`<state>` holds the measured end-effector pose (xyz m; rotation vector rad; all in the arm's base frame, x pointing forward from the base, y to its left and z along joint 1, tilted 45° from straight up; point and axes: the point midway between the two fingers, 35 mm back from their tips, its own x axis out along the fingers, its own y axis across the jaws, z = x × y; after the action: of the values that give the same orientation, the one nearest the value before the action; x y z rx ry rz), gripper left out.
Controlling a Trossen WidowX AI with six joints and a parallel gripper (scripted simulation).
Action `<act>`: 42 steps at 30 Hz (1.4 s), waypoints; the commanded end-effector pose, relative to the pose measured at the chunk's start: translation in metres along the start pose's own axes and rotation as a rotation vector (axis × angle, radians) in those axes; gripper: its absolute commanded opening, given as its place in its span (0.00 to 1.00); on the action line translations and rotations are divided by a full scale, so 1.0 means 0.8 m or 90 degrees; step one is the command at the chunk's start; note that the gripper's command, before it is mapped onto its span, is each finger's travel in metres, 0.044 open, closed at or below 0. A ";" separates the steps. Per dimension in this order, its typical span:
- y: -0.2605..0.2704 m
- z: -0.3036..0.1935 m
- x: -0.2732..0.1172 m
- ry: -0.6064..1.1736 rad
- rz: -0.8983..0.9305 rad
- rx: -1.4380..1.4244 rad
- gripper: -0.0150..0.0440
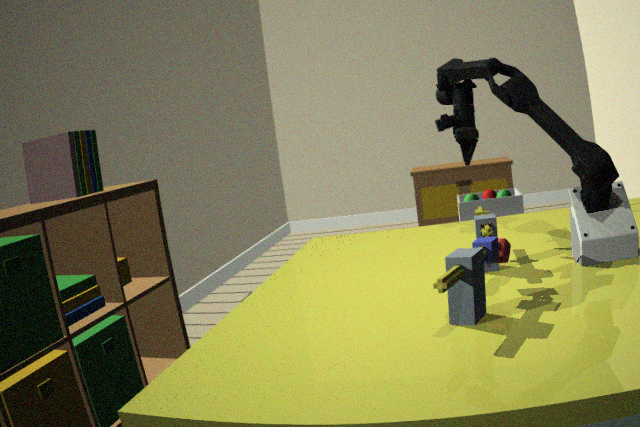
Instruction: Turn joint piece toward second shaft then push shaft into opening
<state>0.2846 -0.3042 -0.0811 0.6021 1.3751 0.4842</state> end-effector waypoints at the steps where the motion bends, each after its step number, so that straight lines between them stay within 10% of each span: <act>1: 0.041 0.020 -0.005 0.010 0.001 -0.002 1.00; 12: 0.264 0.048 -0.004 0.027 0.011 0.005 1.00; 24: 0.461 -0.053 0.044 0.057 0.045 0.009 1.00; 42: 0.467 -0.062 0.054 0.060 0.064 0.255 1.00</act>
<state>0.2524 0.0113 0.1270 0.9207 1.5325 0.3656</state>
